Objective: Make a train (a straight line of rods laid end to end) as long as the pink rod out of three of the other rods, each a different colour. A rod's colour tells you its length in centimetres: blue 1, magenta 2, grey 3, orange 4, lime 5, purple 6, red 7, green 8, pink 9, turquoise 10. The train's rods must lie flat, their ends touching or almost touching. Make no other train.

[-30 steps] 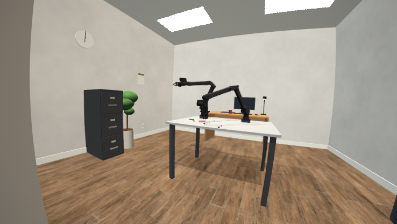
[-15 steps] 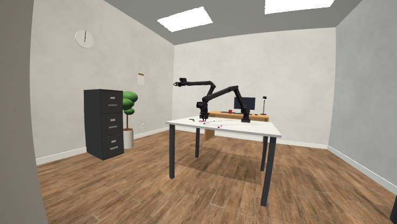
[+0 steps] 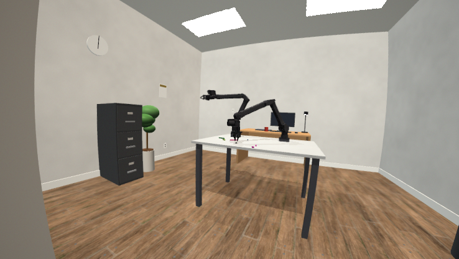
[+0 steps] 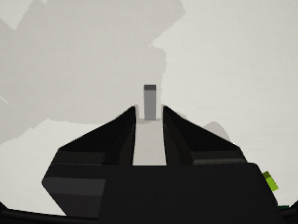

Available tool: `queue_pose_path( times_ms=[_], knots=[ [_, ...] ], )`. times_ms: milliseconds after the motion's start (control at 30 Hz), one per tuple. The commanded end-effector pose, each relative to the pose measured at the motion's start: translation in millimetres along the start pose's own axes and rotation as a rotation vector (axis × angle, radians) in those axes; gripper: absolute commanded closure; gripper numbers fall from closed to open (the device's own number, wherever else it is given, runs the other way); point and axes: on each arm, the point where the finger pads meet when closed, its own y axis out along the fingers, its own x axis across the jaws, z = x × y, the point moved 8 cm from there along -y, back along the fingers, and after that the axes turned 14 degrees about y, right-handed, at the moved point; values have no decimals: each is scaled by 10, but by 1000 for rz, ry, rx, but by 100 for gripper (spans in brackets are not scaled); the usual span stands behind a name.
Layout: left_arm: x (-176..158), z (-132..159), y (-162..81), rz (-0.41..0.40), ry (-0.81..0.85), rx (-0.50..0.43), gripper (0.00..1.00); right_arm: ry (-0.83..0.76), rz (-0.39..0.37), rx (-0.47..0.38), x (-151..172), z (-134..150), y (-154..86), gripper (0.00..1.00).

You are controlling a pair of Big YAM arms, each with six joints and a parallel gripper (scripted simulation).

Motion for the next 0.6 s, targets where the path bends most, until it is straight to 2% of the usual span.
queue_pose_path(
  times_ms=[0, 567],
  knots=[
    [-99, -62, -24, 15, -8, -23, 77, 9, -5, -35, -10, -102, -72, 0],
    [-90, -50, 0, 12, -8, -18, 77, 9, -5, -35, -10, -102, -72, 0]
  ],
)
